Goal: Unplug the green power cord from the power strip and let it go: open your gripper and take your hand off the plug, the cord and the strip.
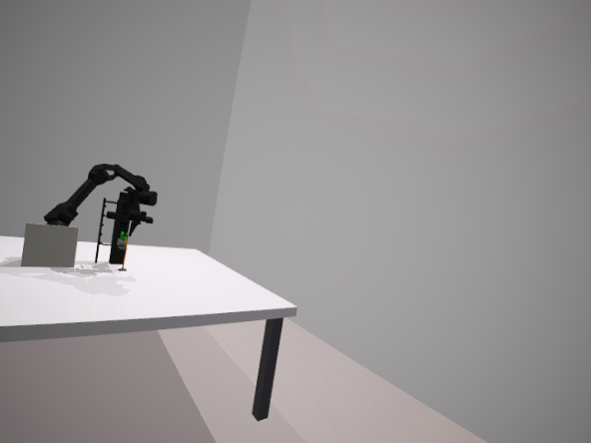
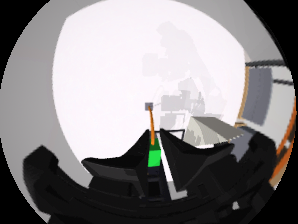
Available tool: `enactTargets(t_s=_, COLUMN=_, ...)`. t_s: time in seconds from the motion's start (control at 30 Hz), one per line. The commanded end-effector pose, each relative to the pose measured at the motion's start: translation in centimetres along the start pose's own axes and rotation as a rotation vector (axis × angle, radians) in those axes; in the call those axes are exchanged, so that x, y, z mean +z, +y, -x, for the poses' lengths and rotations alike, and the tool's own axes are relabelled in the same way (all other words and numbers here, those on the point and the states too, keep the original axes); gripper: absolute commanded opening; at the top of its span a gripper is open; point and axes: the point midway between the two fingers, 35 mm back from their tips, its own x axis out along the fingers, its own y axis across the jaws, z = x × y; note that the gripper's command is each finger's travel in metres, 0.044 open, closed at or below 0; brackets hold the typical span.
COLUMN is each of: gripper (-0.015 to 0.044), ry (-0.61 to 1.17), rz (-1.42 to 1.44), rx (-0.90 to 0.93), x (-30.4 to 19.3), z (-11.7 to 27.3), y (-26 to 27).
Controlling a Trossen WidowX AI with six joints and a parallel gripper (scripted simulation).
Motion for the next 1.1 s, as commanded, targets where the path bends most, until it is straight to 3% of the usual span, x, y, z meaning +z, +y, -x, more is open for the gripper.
enactTargets(t_s=0.0, gripper=0.0052, ry=0.028, rz=-0.004, rx=-0.008, x=-1.0, z=-0.3, y=0.0)
enactTargets(t_s=0.13, gripper=0.0157, ry=0.028, rz=-0.004, rx=-0.008, x=-1.0, z=-0.3, y=0.0)
enactTargets(t_s=1.07, gripper=0.016, ry=-0.001, rz=-0.025, rx=0.019, x=-2.5, z=1.0, y=-0.1)
